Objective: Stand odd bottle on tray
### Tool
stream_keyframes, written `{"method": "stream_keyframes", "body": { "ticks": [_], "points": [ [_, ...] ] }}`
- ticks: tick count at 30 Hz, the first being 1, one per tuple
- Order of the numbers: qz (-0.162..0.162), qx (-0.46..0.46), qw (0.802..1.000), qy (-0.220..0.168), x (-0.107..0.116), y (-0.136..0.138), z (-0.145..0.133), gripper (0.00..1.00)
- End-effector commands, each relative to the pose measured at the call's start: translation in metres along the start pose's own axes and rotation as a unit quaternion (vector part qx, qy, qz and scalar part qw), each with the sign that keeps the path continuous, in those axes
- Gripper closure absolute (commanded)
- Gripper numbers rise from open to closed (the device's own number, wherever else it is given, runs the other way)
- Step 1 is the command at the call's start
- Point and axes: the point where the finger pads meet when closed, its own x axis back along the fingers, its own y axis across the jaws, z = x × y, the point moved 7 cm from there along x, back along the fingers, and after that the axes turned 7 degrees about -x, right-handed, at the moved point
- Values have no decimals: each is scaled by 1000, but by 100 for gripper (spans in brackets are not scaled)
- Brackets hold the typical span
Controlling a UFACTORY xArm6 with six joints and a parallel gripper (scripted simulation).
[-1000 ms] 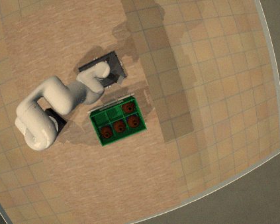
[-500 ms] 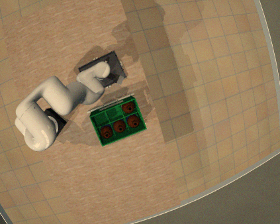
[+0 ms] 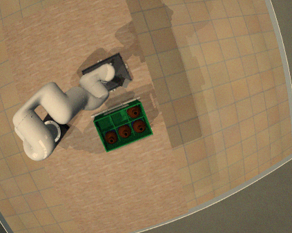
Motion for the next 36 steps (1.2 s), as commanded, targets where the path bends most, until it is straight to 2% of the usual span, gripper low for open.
{"method": "stream_keyframes", "body": {
  "ticks": [1,16,36],
  "points": [
    [2,0,1000,1,11,-1,0,0],
    [2,0,1000,1,49,-1,0,0],
    [2,0,1000,1,65,-1,0,0]
  ]
}}
